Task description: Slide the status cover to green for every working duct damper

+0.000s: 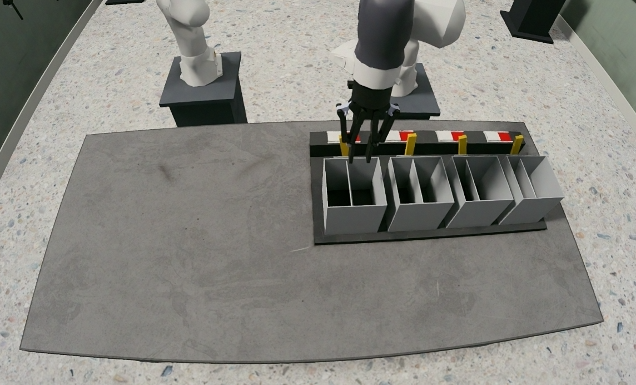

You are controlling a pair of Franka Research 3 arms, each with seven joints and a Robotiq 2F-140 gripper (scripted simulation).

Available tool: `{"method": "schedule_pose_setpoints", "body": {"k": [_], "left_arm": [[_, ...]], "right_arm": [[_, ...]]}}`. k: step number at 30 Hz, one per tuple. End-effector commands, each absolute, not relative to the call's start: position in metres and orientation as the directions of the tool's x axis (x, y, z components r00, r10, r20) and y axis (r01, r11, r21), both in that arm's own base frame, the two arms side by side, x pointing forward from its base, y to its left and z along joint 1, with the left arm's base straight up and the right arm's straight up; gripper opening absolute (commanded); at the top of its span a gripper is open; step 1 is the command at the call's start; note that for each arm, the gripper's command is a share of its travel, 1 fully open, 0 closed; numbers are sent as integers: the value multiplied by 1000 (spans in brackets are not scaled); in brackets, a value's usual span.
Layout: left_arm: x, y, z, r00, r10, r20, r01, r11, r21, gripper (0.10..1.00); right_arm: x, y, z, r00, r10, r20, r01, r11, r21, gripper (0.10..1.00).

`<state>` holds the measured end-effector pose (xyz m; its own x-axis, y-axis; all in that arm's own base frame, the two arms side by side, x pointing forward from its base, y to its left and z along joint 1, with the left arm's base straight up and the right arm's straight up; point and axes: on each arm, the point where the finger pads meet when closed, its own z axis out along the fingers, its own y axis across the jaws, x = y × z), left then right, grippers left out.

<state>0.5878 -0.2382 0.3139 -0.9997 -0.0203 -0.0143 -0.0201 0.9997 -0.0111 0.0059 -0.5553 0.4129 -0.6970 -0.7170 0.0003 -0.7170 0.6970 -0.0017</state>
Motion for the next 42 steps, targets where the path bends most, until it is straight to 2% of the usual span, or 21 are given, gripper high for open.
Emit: {"method": "schedule_pose_setpoints", "body": {"k": [1,37,42], "left_arm": [[588,-238,314,-1000,-20,-14,-20,1000,-11,303],[588,-238,314,-1000,-20,-14,-20,1000,-11,303],[563,-246,309,-1000,-20,-13,-20,999,32,303]], "right_arm": [[6,-554,413,-700,-714,0,-714,700,0,1000],[6,-554,413,-700,-714,0,-714,700,0,1000],[6,-554,413,-700,-714,0,-714,700,0,1000]]}}
